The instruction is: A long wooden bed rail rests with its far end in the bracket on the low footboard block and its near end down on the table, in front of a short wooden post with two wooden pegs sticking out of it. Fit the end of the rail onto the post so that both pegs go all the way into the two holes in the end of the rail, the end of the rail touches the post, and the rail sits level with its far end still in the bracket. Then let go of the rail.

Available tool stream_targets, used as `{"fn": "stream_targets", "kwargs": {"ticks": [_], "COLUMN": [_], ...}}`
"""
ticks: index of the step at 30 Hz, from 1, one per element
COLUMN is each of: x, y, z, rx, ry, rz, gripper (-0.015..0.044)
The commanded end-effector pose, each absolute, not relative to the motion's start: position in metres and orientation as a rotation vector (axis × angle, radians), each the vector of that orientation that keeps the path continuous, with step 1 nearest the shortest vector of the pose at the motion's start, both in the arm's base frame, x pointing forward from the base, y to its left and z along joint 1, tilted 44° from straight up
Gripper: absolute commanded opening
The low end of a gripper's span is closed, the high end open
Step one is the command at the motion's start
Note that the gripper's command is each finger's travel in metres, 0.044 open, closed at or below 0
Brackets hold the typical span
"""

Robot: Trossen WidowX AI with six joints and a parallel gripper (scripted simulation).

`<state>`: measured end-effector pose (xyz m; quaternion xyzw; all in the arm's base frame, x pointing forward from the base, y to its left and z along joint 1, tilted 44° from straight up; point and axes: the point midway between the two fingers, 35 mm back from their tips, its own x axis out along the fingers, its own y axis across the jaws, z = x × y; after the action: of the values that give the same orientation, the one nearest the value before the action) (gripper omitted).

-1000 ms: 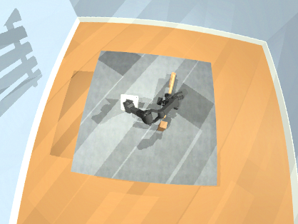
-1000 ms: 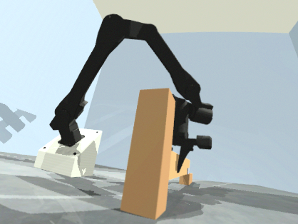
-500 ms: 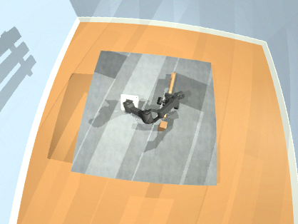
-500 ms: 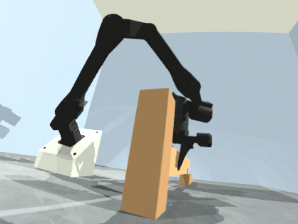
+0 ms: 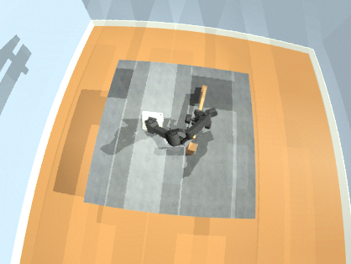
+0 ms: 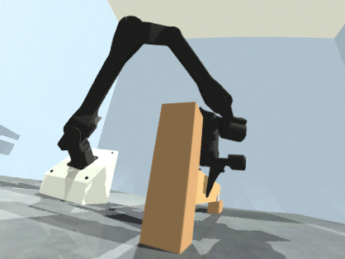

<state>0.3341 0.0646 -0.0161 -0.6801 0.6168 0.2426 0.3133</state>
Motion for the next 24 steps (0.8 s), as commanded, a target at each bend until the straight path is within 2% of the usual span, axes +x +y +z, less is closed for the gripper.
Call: {"fn": "stream_targets", "kwargs": {"ticks": [1, 24], "x": [0.3340, 0.3321], "y": [0.0672, 0.0680], "z": [-0.0170, -0.0164], "rx": [-1.795, -1.794], "ry": [1.615, 1.615], "rz": [0.644, 0.644], "gripper": [0.0000, 0.0000]}}
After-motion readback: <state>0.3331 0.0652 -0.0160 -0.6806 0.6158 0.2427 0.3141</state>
